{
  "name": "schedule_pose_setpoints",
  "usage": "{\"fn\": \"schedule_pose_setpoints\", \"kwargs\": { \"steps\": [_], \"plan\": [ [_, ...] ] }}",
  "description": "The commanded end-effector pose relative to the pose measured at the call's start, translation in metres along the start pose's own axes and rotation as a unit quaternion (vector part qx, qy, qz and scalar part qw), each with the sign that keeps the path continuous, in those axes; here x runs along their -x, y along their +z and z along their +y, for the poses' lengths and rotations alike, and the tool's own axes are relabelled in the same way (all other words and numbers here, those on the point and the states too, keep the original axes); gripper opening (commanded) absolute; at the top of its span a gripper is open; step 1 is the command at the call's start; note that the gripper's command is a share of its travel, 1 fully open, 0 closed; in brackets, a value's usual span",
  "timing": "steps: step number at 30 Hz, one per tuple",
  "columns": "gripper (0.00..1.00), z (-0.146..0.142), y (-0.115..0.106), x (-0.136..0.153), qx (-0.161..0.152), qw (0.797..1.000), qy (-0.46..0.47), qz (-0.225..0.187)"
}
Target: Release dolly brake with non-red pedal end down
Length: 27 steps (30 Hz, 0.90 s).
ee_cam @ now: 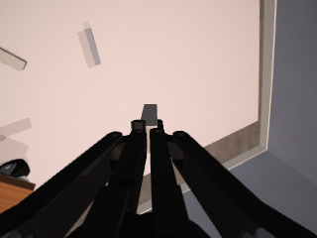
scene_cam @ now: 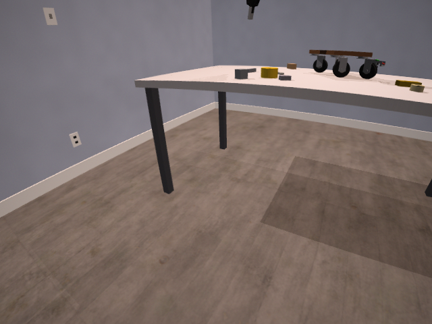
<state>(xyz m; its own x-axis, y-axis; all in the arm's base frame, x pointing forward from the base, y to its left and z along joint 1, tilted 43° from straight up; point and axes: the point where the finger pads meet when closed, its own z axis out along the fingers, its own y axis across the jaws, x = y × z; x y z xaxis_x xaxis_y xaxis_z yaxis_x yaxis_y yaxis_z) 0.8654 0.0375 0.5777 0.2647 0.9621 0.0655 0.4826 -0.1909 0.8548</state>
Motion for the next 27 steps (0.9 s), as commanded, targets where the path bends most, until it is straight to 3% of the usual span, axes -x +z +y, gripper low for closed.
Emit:
{"fn": "schedule_pose_setpoints", "kwargs": {
  "steps": [1, 11, 12, 22, 23, 27],
  "plan": [
    [0.0, -0.015, 0.002, 0.002, -0.004, 1.0, 0.002, -0.002],
    [0.0, -0.015, 0.002, 0.002, -0.004, 1.0, 0.002, -0.002],
    [0.0, -0.031, 0.004, 0.004, -0.008, 1.0, 0.005, -0.004],
    [0.0, -0.031, 0.004, 0.004, -0.008, 1.0, 0.005, -0.004],
    [0.0, -0.049, 0.006, 0.007, -0.012, 1.0, 0.008, -0.006],
    [0.0, -0.049, 0.006, 0.007, -0.012, 1.0, 0.008, -0.006]
  ]
}}
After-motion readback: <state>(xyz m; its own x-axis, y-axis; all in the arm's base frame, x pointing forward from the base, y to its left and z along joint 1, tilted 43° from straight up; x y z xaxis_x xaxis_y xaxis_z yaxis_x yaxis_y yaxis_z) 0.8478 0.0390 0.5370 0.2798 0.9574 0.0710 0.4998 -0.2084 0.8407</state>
